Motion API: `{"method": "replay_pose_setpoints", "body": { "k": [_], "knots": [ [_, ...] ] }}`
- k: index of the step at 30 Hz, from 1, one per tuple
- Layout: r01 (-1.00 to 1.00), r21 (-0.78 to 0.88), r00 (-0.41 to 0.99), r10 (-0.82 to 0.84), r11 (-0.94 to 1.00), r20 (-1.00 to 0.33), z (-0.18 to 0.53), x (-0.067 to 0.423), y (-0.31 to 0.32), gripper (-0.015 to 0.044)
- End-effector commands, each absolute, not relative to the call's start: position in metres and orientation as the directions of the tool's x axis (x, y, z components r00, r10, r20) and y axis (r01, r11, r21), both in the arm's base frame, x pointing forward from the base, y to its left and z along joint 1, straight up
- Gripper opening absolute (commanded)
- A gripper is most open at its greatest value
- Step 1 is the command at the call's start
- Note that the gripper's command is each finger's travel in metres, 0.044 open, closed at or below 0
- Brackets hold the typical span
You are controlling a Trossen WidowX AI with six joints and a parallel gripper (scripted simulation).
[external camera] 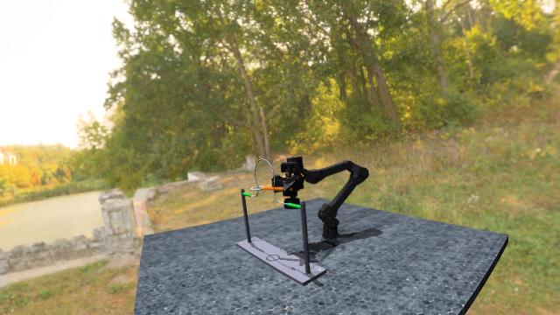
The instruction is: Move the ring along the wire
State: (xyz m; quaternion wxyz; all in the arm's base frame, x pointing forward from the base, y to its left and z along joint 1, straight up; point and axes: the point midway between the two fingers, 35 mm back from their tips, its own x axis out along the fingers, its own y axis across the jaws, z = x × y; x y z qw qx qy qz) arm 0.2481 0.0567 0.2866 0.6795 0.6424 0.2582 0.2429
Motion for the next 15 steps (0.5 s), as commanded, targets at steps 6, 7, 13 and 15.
{"method": "replay_pose_setpoints", "body": {
  "k": [6, 7, 13, 15],
  "knots": [
    [0.029, 0.994, 0.744, 0.666, -0.107, 0.050, 0.314, 0.247, 0.056, -0.0150],
    [0.031, 0.992, 0.744, 0.665, -0.122, 0.058, 0.317, 0.247, 0.056, -0.0150],
    [0.049, 0.978, 0.744, 0.660, -0.205, 0.101, 0.333, 0.247, 0.052, -0.0150],
    [0.054, 0.973, 0.744, 0.659, -0.224, 0.110, 0.338, 0.247, 0.051, -0.0150]
  ]
}}
